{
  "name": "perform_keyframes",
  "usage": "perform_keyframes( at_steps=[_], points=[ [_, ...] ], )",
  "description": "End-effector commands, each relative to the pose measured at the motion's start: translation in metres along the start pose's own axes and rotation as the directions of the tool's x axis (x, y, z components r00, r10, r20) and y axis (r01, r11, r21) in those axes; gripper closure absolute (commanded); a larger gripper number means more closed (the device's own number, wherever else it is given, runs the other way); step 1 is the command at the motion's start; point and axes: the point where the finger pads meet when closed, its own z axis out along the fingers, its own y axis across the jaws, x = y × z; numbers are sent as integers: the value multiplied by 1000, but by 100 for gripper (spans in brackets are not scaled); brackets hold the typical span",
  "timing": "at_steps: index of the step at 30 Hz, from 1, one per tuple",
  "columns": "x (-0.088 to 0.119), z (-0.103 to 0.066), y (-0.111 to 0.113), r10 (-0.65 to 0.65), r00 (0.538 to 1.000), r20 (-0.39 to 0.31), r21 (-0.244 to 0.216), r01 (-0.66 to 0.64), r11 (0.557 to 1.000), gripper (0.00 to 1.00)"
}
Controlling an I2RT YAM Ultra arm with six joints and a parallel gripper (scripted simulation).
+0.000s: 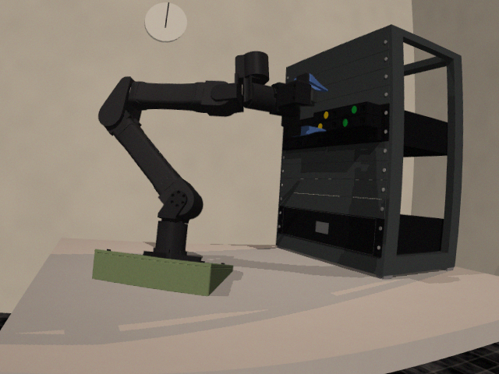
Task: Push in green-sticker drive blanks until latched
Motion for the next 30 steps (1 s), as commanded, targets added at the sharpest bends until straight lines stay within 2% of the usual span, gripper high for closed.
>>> perform_keyframes(
  at_steps=[1,24,25,30],
  points=[
    [-1,-1,12,-23,1000,5,-31,23,999,0],
    [-1,-1,12,-23,1000,5,-31,23,999,0],
    [-1,-1,12,-23,1000,5,-31,23,999,100],
    [-1,-1,12,-23,1000,5,-31,23,999,100]
  ],
)
